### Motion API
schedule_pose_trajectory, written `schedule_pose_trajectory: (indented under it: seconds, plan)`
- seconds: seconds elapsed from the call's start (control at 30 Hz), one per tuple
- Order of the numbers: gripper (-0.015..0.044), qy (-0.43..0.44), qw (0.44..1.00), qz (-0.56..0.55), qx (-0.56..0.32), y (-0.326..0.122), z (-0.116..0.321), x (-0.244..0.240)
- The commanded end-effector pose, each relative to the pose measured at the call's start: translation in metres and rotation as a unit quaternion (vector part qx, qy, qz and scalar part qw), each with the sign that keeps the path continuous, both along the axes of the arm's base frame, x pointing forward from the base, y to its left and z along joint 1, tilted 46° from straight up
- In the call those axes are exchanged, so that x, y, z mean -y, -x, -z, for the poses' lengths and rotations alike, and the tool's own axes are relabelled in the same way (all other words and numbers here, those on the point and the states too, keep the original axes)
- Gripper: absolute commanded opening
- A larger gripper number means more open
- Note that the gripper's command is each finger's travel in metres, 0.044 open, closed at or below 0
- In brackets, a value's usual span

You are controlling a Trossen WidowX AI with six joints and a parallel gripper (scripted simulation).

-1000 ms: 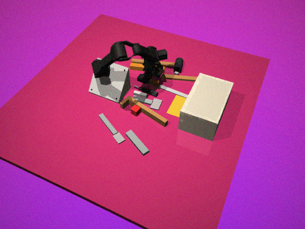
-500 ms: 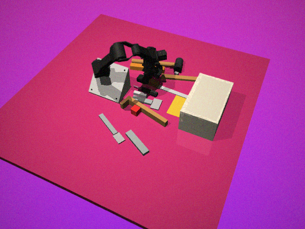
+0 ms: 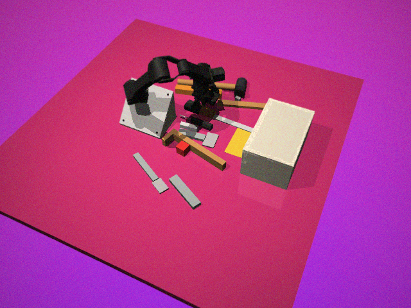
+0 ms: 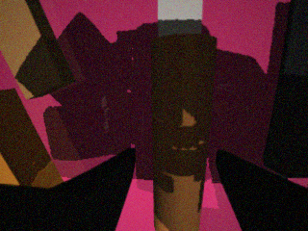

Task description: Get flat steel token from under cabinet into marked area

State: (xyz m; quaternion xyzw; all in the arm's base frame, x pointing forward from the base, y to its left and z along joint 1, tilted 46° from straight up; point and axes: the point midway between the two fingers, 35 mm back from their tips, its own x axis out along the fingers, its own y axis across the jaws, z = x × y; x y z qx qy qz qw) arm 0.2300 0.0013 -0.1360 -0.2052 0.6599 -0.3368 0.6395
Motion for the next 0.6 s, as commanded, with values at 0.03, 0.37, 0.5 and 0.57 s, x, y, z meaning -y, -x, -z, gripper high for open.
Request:
schedule_pose_trajectory:
  seconds: [0.03, 0.37, 0.5, 0.57]
  plan:
    - [0.0270, 0.000, 1.000, -0.001, -0.001, 0.0016, 0.0012, 0.0016]
    - [0.0151, -0.002, 1.000, 0.000, 0.003, 0.0001, 0.0014, 0.0006]
    - [0.0125, -0.002, 1.000, 0.000, 0.003, 0.0001, 0.0014, 0.0006]
    - [0.0111, -0.002, 1.000, 0.000, 0.003, 0.0001, 0.0014, 0.0006]
